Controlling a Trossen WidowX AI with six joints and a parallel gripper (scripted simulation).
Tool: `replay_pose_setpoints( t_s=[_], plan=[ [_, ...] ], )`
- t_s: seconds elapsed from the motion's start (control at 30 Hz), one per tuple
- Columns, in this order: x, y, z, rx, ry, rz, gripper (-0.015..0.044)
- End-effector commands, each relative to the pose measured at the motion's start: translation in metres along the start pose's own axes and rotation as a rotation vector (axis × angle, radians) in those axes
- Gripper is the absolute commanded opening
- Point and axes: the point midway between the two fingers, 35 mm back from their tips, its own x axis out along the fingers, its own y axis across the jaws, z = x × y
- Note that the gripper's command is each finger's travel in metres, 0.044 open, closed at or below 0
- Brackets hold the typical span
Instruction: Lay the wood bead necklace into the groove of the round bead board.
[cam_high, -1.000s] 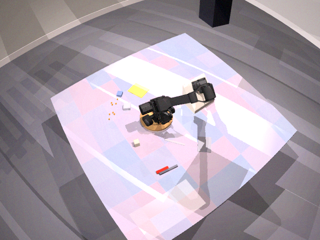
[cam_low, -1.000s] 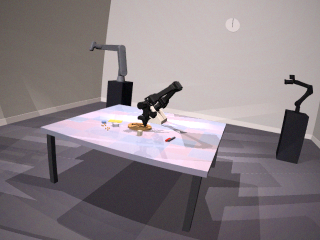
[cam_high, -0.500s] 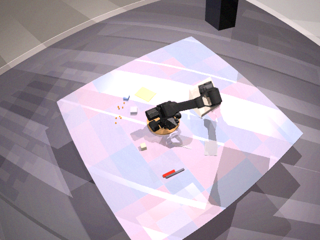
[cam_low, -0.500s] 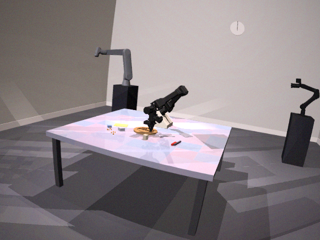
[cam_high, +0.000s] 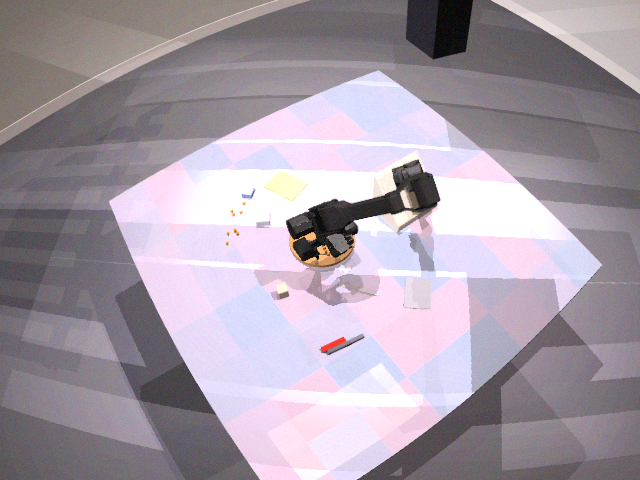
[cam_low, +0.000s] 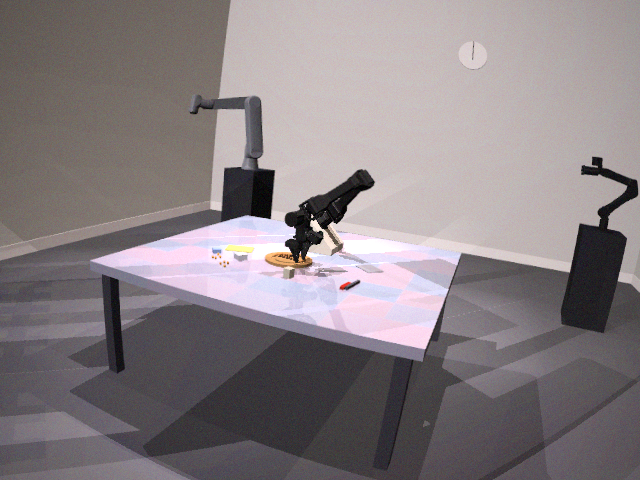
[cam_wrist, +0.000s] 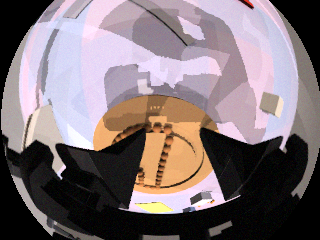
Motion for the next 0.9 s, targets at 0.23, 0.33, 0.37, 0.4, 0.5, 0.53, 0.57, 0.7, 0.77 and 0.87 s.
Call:
replay_pose_setpoints(
  t_s=[0.23, 0.33, 0.37, 0.4, 0.5, 0.53, 0.57, 0.7, 0.77, 0.87],
  plan=[
    [-0.0048, 0.0015, -0.0001, 0.004, -0.004, 0.005, 0.044],
    [-0.0048, 0.0015, -0.0001, 0.004, -0.004, 0.005, 0.044],
    [-0.0048, 0.0015, -0.0001, 0.004, -0.004, 0.005, 0.044],
    [-0.0048, 0.0015, -0.0001, 0.004, -0.004, 0.005, 0.044],
    [-0.0048, 0.0015, -0.0001, 0.004, -0.004, 0.005, 0.044],
    [-0.0048, 0.0015, -0.0001, 0.004, -0.004, 0.005, 0.044],
    [-0.0048, 0.0015, -0.0001, 0.004, -0.004, 0.005, 0.044],
    [-0.0048, 0.0015, -0.0001, 0.004, -0.004, 0.005, 0.044],
    [-0.0048, 0.0015, -0.0001, 0.004, -0.004, 0.005, 0.044],
    [-0.0048, 0.0015, -0.0001, 0.004, -0.004, 0.005, 0.044]
  ],
)
